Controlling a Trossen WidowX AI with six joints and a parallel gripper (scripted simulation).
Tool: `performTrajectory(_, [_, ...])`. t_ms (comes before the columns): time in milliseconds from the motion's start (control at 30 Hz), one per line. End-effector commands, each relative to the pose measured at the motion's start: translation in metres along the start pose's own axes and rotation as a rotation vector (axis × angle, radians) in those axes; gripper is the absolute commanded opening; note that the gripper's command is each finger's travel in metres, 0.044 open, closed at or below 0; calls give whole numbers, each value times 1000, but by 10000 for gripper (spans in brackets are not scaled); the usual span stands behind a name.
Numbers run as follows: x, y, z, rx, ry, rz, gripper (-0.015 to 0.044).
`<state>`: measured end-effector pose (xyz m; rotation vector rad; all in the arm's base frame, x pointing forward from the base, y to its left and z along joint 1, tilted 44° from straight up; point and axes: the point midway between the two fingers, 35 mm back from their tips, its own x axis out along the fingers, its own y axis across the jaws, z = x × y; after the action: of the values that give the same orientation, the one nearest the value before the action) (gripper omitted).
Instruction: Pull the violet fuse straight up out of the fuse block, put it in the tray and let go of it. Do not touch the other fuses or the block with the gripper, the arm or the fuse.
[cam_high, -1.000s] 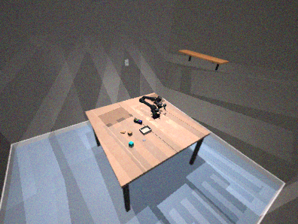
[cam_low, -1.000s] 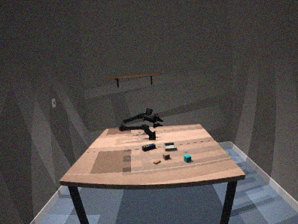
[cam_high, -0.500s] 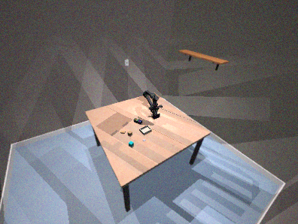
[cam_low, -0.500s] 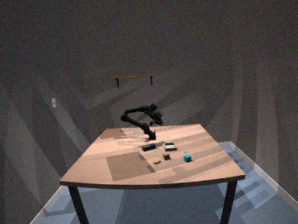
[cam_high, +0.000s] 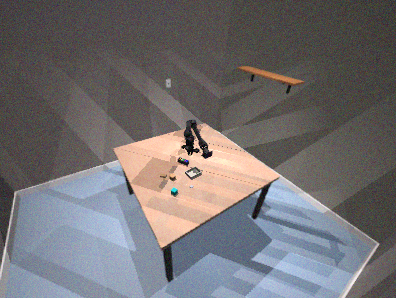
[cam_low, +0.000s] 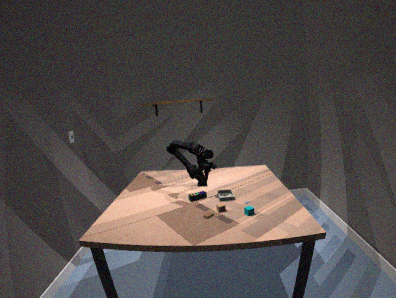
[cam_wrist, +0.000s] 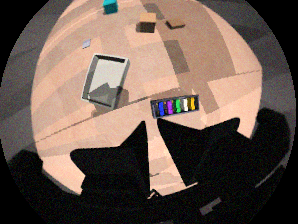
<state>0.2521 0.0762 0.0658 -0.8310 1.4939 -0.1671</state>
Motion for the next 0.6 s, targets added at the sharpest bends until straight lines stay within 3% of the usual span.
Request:
performTrajectory(0, [32, -43, 9, -21, 166, -54, 74])
performTrajectory(567, [47, -52, 7, -27, 197, -60, 74])
